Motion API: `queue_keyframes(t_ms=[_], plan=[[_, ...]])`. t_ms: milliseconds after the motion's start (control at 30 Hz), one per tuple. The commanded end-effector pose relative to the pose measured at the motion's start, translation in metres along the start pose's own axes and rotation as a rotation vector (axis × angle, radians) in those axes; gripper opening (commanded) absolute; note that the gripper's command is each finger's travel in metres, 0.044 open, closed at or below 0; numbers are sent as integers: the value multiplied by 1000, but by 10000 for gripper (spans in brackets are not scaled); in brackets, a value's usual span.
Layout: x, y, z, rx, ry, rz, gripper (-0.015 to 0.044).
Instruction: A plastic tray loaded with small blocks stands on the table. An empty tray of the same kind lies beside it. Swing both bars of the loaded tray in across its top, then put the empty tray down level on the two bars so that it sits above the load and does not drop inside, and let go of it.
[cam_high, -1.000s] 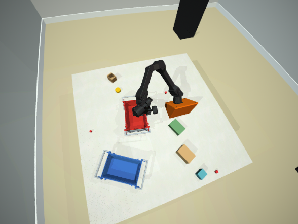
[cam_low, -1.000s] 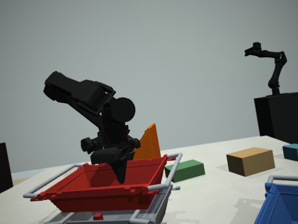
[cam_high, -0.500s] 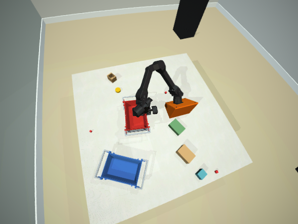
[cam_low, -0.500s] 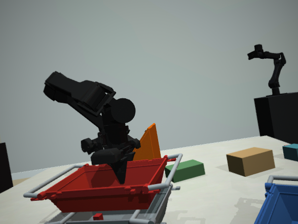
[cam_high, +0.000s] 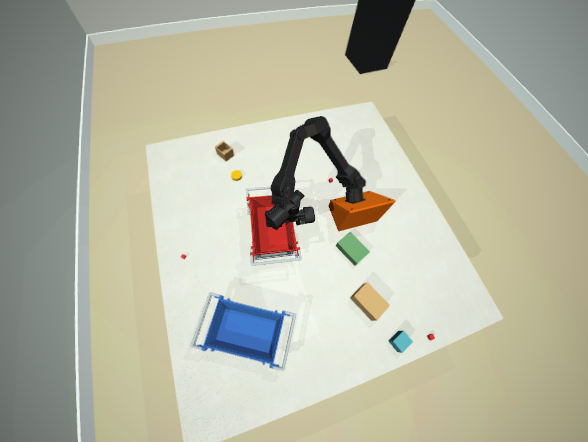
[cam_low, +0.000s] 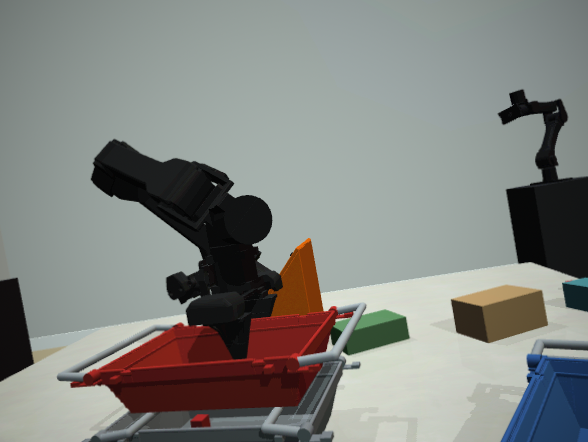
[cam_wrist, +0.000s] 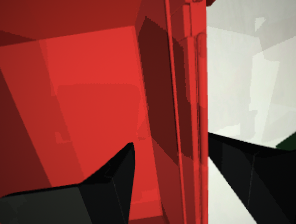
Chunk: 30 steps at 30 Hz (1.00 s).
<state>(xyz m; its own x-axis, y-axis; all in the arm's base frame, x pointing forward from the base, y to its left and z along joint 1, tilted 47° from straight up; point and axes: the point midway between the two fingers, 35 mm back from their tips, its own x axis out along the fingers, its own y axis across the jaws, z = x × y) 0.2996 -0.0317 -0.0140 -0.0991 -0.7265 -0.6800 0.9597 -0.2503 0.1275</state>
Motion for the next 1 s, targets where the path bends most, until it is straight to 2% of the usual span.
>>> queue_keyframes(t_ms=[0,200,500,967], plan=[[0,-1,0,-6,2,-2,352],[0,-1,0,-6,2,-2,440],[-6,1,-1,-1,2,0,440],[-88,3,-2,-7,8,-2,440]])
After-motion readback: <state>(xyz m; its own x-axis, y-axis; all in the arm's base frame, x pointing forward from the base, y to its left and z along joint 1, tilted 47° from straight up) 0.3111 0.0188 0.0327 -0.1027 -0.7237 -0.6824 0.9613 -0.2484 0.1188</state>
